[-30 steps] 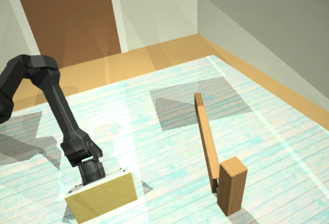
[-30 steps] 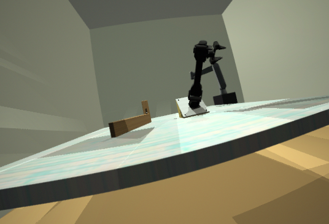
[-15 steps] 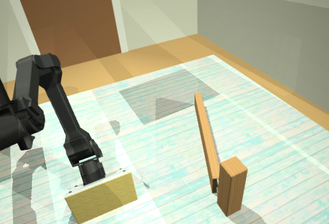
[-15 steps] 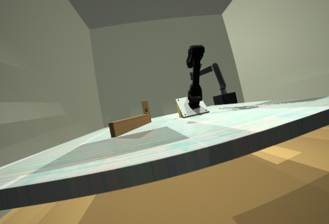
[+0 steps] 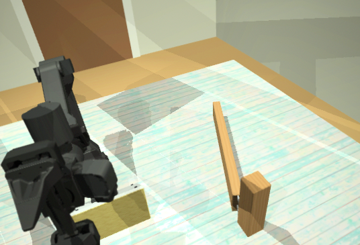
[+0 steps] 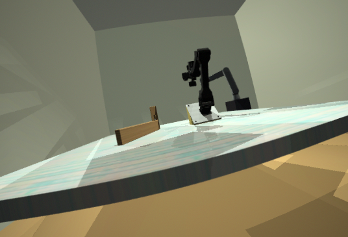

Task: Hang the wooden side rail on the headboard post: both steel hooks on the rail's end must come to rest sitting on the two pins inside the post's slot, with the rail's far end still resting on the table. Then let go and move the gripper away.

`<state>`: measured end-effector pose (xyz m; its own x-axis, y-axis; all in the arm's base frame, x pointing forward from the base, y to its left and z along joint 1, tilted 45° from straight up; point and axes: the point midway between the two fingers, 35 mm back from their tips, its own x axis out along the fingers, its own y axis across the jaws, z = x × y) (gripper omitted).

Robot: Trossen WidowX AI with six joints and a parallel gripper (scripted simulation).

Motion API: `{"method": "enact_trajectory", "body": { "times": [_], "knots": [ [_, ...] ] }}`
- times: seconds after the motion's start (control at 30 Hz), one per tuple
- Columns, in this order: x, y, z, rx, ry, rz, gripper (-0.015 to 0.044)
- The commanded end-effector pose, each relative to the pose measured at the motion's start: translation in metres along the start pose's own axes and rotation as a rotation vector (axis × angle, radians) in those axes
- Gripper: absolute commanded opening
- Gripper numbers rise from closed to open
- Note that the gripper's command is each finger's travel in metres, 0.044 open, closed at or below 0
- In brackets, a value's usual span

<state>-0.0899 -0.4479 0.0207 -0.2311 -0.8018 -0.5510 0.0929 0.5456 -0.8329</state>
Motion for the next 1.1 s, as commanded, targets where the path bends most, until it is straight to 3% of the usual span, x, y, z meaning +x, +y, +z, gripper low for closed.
{"method": "enact_trajectory", "body": {
  "times": [0.0, 0.23, 0.53, 0.9, 1.07],
  "knots": [
    [-0.004, 0.035, 0.046, -0.065, -0.19, 0.096, 0.044],
    [-0.031, 0.091, 0.122, -0.146, -0.536, 0.248, 0.044],
    [-0.102, 0.161, 0.195, -0.197, -0.986, 0.462, 0.044],
    [-0.221, 0.224, 0.235, -0.135, -1.522, 0.758, 0.044],
    [-0.228, 0.226, 0.236, -0.126, -1.551, 0.777, 0.044]
  ]
}}
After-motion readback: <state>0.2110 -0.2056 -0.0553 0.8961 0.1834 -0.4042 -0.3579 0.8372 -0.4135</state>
